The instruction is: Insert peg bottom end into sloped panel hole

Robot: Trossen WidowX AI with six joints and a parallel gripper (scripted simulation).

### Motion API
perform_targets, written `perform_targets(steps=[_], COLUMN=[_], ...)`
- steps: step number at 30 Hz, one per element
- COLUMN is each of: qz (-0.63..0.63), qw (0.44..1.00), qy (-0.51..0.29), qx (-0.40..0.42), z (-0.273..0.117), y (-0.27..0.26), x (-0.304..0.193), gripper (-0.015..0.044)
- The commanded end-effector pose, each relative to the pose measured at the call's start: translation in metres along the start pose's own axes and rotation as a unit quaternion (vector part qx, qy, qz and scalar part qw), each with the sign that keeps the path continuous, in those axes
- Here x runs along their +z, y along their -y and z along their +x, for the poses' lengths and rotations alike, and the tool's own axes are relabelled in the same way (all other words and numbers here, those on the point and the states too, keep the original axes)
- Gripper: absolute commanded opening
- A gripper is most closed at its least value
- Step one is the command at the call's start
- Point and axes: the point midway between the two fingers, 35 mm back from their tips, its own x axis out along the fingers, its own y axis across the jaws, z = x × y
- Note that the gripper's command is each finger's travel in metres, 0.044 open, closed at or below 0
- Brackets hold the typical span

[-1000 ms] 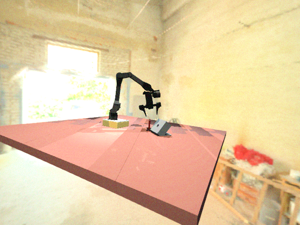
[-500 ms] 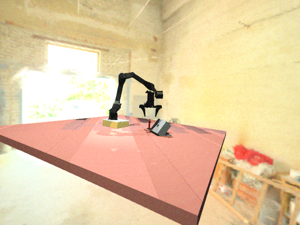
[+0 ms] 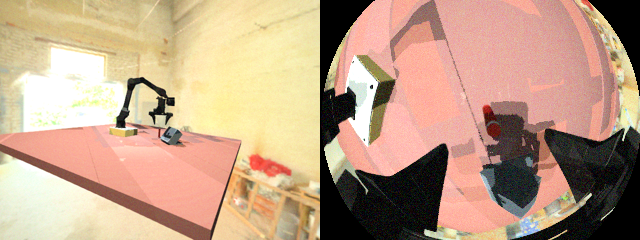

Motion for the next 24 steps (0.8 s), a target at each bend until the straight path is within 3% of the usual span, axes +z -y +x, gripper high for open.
perform_targets(steps=[1, 24], qz=[-0.003, -0.003], qw=[1.000, 1.000], qy=[0.003, 0.003], qx=[0.003, 0.003], z=[0.008, 0.046], y=[0.000, 0.000], x=[0.000, 0.000], gripper=[0.0440, 0.0440])
